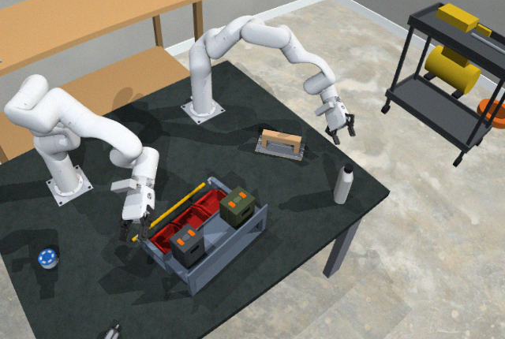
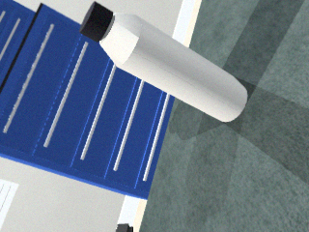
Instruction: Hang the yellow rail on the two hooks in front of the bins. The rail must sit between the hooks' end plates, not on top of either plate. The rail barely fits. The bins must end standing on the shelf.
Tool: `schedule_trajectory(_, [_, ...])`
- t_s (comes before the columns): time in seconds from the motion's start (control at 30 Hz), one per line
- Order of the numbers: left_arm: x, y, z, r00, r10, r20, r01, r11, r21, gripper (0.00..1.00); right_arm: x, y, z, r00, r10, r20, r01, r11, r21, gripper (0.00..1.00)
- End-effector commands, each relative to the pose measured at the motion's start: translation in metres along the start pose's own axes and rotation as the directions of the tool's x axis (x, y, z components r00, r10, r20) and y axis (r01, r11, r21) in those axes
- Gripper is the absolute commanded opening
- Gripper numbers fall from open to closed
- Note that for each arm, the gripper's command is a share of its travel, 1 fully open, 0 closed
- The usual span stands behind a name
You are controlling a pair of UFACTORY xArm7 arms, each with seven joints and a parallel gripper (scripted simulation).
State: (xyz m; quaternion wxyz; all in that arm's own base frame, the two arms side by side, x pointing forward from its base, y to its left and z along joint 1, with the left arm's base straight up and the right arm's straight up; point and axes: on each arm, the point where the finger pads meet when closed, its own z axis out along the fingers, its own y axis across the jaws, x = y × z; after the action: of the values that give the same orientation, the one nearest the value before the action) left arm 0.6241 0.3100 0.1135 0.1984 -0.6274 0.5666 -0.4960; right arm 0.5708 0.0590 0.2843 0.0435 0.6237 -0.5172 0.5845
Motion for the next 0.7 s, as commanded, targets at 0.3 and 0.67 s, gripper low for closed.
schedule_trajectory(0.3, [0.0006, -0.0034, -0.0005, 1.0, 0.004, 0.0, -0.004, 1.0, 0.004, 1.0, 0.0014, -0.0019, -0.0005, 1.0, 0.003, -0.002, -0.003, 1.0, 0.002, 1.0])
schedule_trajectory(0.67, [0.0021, -0.0064, -0.0021, 1.0, 0.004, 0.0, -0.004, 1.0, 0.004, 1.0, 0.0017, -0.0015, -0.0001, 1.0, 0.003, -0.002, -0.003, 1.0, 0.001, 1.0])
